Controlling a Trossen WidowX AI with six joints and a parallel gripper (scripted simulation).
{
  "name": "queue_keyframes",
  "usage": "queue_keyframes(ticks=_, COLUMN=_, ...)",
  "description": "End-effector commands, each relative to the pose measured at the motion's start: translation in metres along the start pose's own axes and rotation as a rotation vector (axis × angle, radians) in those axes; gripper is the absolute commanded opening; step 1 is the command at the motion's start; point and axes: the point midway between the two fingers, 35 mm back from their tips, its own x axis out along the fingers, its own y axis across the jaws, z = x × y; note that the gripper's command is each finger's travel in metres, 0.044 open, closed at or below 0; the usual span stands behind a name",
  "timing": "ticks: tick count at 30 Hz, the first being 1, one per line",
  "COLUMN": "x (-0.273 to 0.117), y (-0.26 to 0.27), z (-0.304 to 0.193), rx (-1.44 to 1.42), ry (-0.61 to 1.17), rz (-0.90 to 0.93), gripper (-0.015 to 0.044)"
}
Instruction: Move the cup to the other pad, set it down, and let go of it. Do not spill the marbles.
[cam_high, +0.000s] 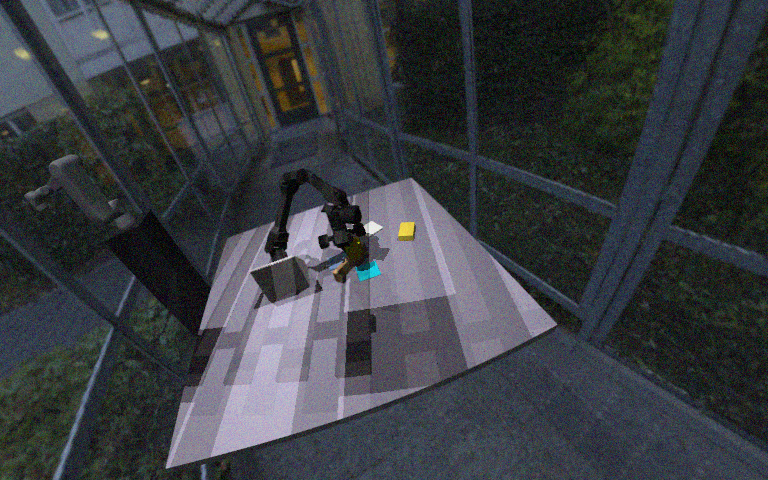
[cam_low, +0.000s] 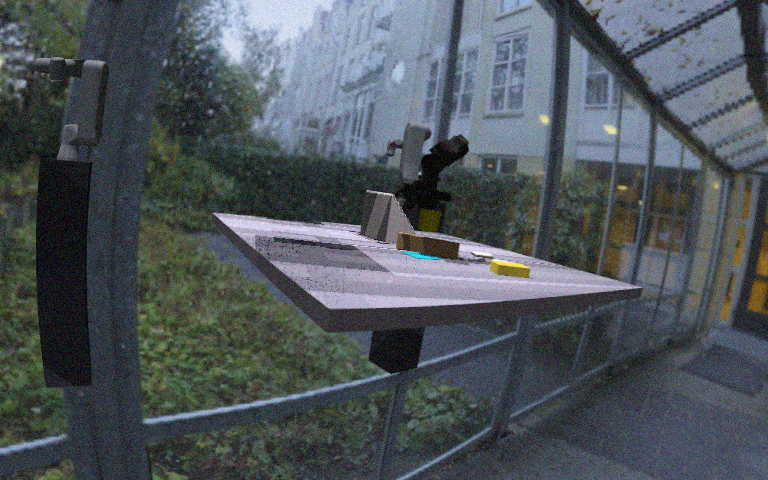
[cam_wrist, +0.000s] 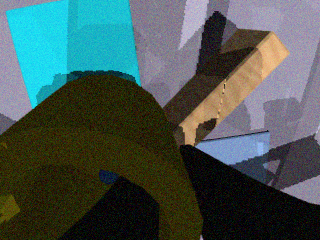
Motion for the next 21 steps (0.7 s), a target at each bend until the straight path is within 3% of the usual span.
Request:
queue_keyframes(ticks=1, x=-0.003, y=0.007, z=0.007, rx=-0.008, ry=-0.008, rz=0.003, gripper=0.0)
queue_keyframes(ticks=21, x=-0.005, y=0.025, z=0.027, rx=-0.009, ry=-0.01, rz=0.004, gripper=0.0)
